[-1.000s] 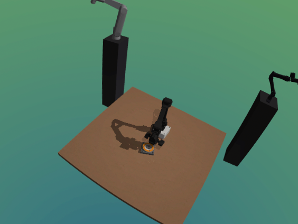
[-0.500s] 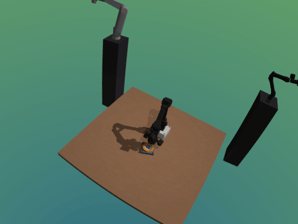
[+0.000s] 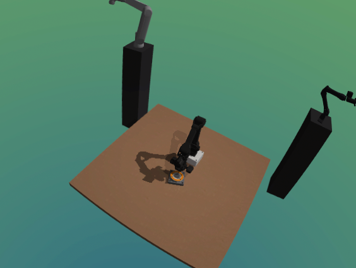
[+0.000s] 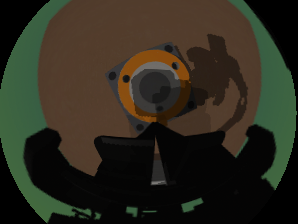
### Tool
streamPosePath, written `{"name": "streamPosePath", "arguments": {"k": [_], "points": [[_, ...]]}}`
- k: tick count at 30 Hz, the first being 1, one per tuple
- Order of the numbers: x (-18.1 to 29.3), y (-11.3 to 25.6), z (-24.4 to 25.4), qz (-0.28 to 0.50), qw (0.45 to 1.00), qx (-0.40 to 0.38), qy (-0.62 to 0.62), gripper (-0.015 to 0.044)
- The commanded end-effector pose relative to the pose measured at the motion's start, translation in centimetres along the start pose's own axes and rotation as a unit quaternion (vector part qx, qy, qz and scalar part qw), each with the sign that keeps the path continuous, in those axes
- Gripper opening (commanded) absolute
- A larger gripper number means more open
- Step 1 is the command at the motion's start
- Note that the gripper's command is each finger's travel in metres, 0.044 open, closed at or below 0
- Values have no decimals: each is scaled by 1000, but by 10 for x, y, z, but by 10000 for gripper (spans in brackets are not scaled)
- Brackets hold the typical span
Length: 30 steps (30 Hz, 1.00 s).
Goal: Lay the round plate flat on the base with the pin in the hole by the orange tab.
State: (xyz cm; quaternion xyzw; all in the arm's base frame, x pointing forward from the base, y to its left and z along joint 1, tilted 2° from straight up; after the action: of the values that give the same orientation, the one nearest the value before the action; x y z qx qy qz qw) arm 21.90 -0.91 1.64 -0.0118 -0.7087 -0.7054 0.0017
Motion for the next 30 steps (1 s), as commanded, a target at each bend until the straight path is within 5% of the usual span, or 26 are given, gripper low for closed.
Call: {"name": "streamPosePath", "arguments": {"k": [1, 30], "points": [[0, 0, -6, -1, 1000, 4, 1, 0], [-18, 3, -43, -2, 1000, 6, 1, 0]]}}
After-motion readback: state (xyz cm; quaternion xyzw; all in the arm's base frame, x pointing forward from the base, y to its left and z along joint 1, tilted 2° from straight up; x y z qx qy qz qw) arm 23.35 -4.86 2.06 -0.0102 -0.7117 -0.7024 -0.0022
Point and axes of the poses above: the point midway between the two fingers, 35 mm back from their tips, its own y axis back along the fingers, its own z axis across the jaws, x = y × z, the point moved 1 cm from there along y, back along the fingers, and after that the axes turned 4 degrees about y, right-handed, at the moved point
